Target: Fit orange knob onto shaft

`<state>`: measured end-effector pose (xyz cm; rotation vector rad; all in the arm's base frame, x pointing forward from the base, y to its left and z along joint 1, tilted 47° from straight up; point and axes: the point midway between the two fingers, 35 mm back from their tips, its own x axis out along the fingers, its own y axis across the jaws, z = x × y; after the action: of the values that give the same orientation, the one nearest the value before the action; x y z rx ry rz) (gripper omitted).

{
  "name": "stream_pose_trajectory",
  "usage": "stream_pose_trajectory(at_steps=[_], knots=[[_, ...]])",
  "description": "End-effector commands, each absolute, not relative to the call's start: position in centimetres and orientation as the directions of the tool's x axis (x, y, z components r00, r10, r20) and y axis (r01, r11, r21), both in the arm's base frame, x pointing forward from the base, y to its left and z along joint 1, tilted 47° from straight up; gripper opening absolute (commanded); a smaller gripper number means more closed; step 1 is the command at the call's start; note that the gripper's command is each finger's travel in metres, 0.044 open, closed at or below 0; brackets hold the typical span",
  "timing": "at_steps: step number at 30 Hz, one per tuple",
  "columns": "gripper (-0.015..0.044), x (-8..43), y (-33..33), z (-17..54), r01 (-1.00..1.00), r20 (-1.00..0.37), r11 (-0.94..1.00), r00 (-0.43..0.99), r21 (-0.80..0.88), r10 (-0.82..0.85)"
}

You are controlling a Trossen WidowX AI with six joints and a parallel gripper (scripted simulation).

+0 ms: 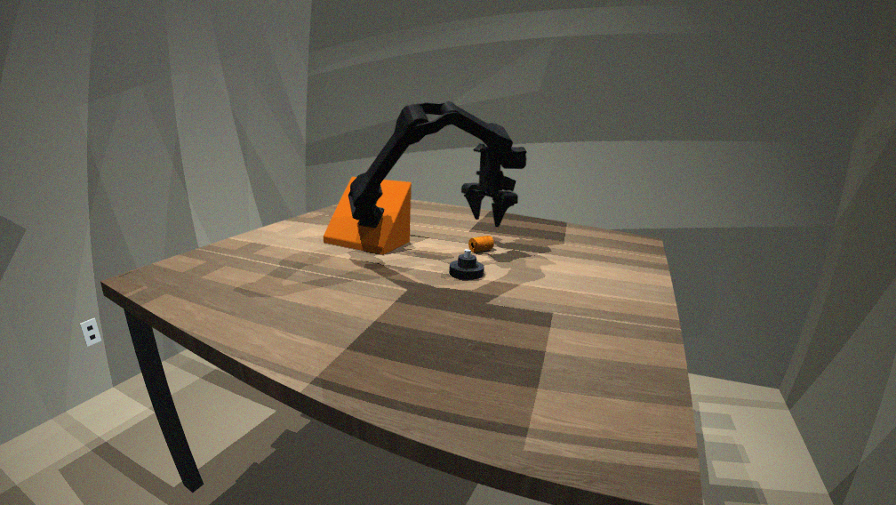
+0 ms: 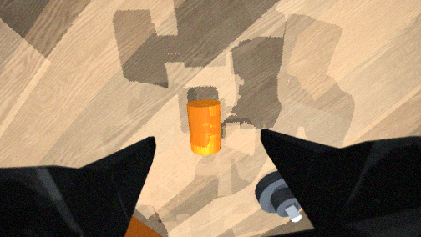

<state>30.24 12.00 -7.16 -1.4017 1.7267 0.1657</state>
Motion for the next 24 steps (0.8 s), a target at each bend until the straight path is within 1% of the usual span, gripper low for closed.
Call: stream_pose_trajectory(at_steps=[1, 4, 24], knots=[[0.0440, 30.2, 11.7, -7.6, -0.852, -0.689, 0.347, 0.022, -0.392, -0.724], [0.0440, 30.3, 10.4, -8.8, -0.852, -0.688, 0.347, 0.022, -0.392, -0.725], [0.0440, 30.4, 8.5, -10.7, -0.852, -0.688, 0.347, 0.022, -0.393, -0.725]])
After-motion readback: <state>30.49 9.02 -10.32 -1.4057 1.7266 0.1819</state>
